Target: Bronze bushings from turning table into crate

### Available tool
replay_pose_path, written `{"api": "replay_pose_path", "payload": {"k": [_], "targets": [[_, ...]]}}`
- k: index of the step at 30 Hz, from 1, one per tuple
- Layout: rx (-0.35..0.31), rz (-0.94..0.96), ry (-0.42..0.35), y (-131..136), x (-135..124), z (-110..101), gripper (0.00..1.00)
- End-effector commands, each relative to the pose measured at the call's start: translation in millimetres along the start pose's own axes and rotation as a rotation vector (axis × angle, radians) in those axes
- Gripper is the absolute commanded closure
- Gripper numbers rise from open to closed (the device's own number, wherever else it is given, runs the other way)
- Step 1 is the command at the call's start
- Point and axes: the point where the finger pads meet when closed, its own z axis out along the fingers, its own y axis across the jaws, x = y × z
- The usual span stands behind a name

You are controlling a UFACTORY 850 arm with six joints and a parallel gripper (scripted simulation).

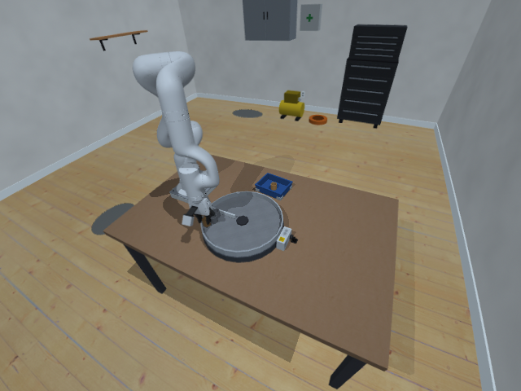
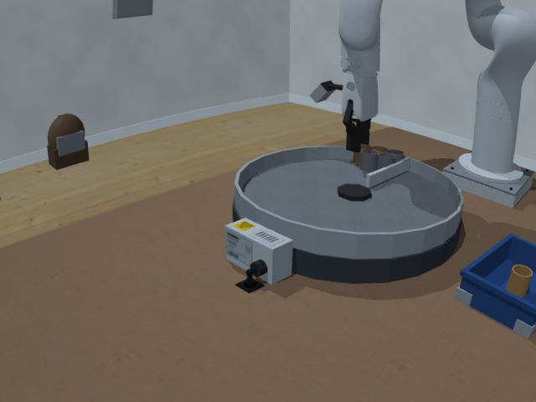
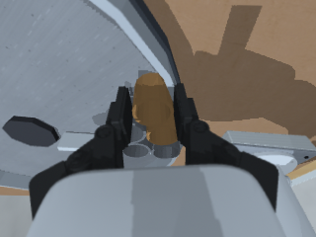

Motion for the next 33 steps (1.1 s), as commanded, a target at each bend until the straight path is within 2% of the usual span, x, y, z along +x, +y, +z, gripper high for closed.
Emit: {"api": "replay_pose_path", "payload": {"k": [1,33], "targets": [[0.001,0.000,0.001,-0.4,0.6,-0.4,1.00],[0.001,0.000,0.001,-0.4,0.6,-4.9,1.00]]}}
